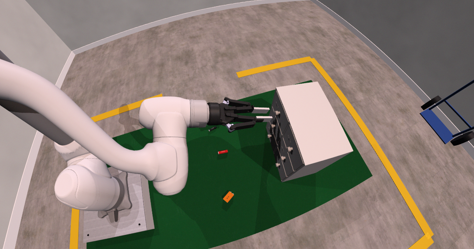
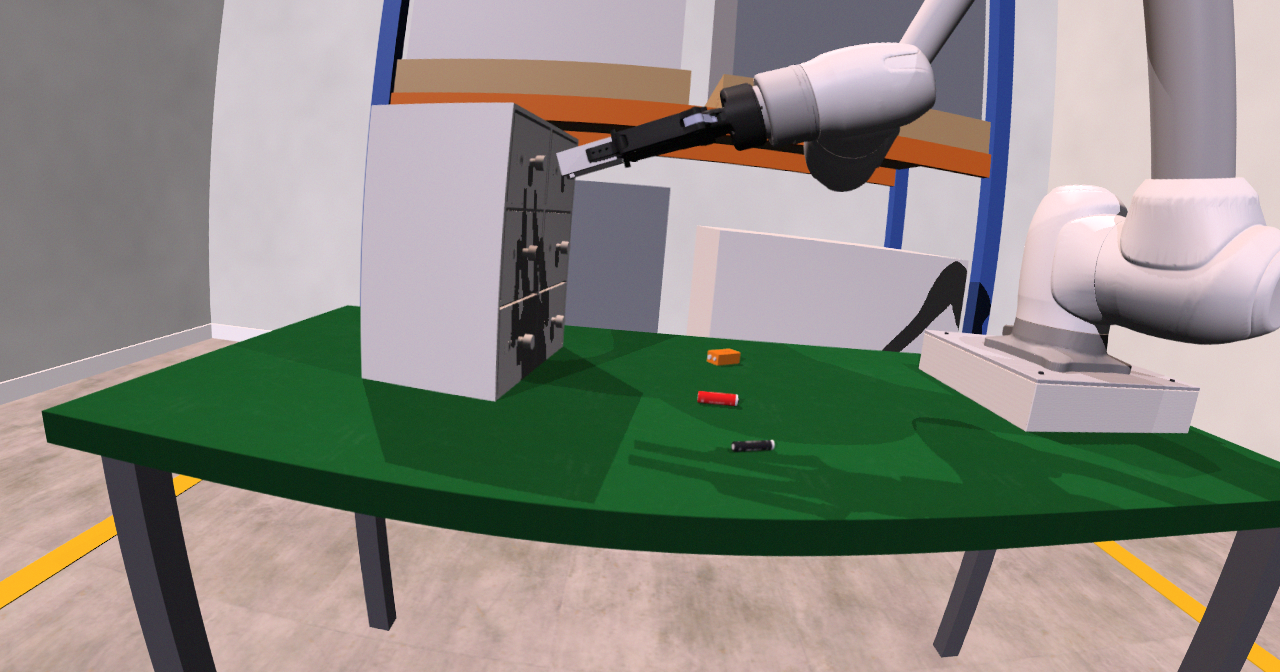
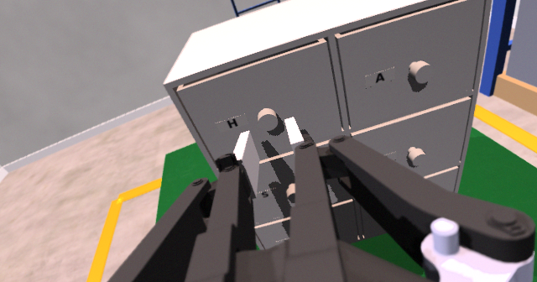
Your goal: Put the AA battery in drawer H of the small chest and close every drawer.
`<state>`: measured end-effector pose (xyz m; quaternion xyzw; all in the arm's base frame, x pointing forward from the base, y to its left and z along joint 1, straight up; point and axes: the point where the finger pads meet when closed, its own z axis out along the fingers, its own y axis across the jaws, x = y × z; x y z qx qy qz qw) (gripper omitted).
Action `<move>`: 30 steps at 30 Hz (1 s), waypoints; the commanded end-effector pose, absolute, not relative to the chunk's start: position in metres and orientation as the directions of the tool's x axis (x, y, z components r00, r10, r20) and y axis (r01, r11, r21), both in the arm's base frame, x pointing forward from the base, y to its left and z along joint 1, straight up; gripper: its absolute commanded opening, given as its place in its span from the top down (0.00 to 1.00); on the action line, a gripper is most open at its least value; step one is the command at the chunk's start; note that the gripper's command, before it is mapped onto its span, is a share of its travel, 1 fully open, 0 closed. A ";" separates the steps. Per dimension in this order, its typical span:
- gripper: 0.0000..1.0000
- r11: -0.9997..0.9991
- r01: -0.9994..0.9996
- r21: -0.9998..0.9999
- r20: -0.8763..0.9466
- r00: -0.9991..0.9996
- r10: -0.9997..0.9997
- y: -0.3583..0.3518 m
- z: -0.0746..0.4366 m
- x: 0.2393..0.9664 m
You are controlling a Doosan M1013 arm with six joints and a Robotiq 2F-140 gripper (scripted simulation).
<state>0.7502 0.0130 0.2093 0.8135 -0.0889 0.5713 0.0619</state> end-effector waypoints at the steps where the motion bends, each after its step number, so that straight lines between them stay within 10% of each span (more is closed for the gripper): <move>1: 0.80 -0.977 -0.215 -0.001 0.941 0.331 -0.074 0.013 0.209 0.750; 30: 0.80 -0.977 -0.215 -0.001 0.941 0.331 -0.074 0.007 0.209 0.776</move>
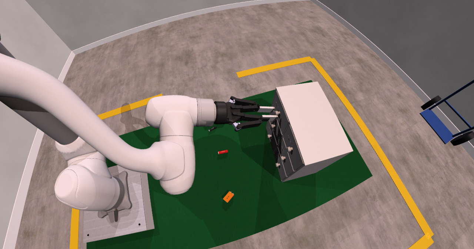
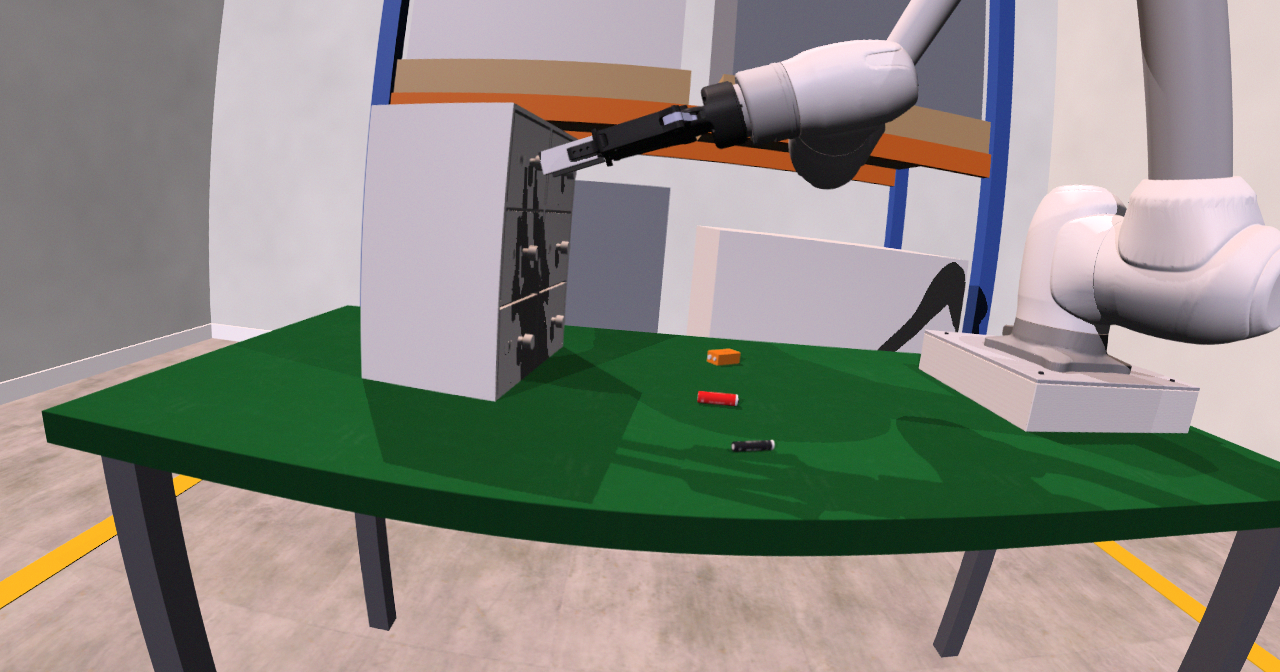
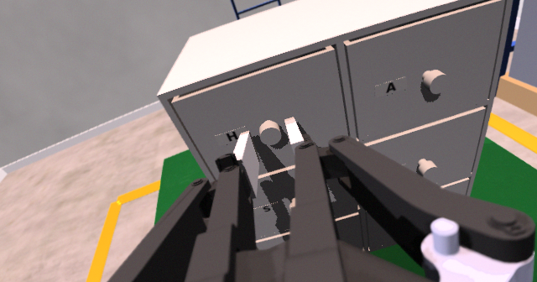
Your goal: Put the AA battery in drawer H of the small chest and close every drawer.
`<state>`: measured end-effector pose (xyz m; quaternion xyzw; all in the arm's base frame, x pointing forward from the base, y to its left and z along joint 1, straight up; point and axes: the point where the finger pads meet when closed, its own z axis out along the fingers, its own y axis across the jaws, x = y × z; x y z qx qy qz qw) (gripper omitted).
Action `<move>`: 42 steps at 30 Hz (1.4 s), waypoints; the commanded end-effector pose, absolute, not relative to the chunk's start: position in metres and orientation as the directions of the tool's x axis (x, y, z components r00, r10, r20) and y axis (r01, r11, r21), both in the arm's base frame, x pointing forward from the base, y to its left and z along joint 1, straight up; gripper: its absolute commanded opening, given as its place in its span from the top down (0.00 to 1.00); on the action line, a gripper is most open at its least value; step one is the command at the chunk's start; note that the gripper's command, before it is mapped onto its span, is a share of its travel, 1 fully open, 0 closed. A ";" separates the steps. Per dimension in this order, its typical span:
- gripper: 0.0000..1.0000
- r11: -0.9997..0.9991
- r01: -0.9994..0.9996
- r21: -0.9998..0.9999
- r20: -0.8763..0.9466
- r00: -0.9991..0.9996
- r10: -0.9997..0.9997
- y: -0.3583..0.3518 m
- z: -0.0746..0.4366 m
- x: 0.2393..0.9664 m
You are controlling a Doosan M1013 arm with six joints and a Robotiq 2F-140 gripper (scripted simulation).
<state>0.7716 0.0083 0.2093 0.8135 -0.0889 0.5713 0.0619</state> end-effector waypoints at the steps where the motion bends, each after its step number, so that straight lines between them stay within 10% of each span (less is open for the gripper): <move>1: 0.80 -0.977 -0.215 -0.001 0.941 0.331 -0.074 0.007 0.209 0.777; 42: 0.92 -0.977 -0.215 -0.001 0.941 0.331 -0.074 0.005 0.209 0.784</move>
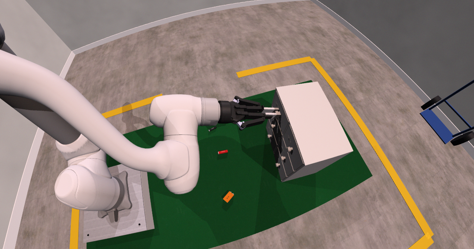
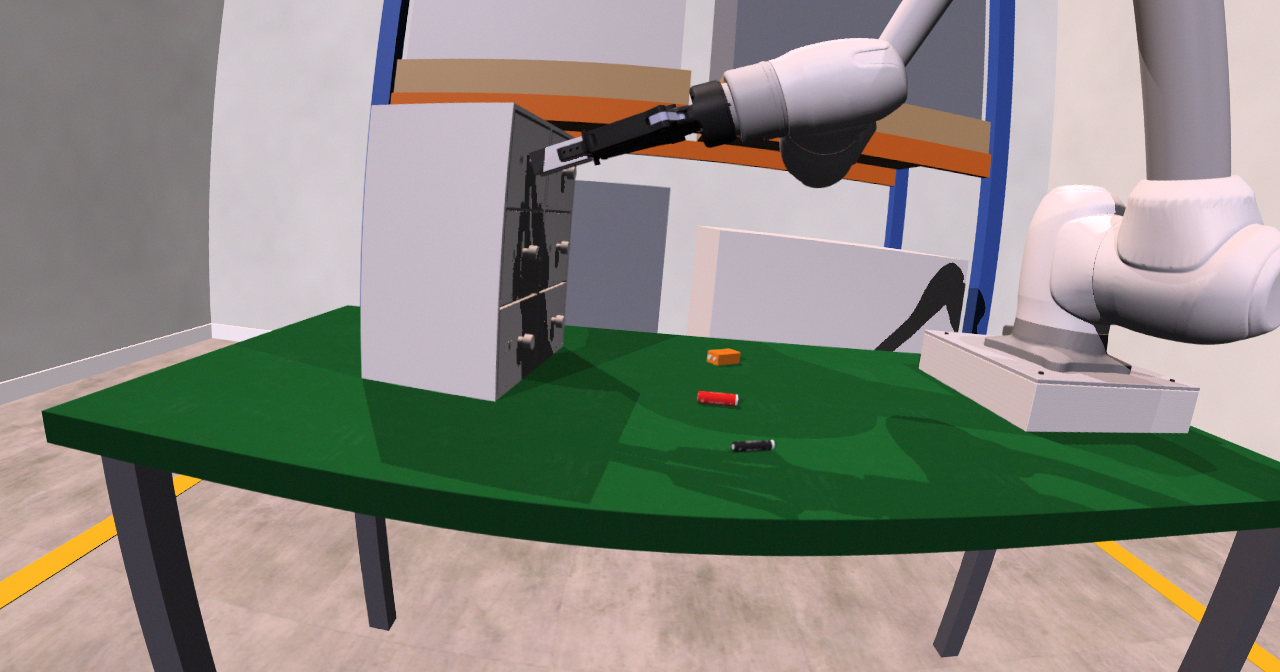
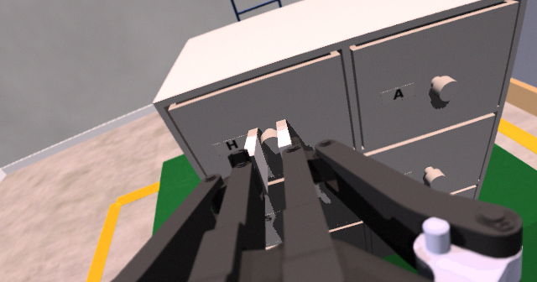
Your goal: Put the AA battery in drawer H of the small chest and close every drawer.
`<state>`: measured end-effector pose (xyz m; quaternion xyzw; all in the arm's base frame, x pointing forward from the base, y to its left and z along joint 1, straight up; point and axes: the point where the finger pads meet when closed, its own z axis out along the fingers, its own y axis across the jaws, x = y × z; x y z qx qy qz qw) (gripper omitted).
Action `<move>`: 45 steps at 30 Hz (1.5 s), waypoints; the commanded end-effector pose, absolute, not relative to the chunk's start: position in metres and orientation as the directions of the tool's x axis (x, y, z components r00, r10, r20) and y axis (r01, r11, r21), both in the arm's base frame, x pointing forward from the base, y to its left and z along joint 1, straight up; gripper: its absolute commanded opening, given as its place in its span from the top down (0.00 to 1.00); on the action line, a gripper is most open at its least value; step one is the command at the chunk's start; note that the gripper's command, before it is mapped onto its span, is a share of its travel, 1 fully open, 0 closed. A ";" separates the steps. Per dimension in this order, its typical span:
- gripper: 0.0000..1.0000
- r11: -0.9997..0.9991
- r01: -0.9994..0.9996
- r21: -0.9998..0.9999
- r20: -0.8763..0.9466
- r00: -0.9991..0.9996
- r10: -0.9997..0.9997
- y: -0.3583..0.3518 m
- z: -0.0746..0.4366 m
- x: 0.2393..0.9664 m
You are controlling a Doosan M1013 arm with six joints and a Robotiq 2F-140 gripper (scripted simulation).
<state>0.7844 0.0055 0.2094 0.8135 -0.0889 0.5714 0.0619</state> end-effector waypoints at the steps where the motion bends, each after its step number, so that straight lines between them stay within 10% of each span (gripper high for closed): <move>1: 0.92 -0.977 -0.215 -0.001 0.941 0.331 -0.074 0.005 0.209 0.784; 45: 0.92 -0.977 -0.215 -0.001 0.941 0.331 -0.074 0.008 0.209 0.771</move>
